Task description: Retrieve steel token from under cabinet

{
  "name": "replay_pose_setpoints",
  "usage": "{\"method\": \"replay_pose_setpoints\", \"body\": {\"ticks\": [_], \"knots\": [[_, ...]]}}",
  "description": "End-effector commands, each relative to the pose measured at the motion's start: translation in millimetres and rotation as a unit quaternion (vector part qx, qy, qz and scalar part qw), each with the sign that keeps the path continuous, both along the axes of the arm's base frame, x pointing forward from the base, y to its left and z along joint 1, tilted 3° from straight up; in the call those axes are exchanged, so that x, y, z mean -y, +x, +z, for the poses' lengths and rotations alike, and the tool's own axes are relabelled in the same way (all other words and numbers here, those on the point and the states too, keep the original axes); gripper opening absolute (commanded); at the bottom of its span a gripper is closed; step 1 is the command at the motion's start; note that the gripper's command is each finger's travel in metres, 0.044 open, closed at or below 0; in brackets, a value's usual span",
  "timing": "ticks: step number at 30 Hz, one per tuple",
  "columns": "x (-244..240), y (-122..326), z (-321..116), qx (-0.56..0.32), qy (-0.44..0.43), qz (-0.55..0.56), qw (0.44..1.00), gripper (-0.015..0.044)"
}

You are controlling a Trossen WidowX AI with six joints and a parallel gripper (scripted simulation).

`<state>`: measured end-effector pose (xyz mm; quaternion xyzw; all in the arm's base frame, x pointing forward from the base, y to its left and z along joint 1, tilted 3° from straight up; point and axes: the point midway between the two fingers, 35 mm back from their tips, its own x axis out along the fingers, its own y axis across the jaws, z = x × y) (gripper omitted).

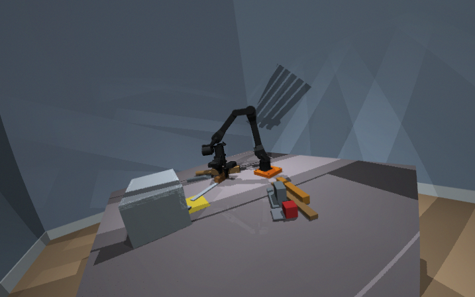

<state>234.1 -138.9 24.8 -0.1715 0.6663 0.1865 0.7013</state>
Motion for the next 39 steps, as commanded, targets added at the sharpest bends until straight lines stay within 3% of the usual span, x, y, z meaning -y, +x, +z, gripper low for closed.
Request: {"method": "replay_pose_setpoints", "body": {"ticks": [1, 39], "knots": [[2.7, -4.2, 1.8, 0.001, -0.003, 0.003, 1.0, 0.0], [23.3, 1.8, 2.1, 0.004, -0.007, 0.085, 0.996, 0.0]]}}
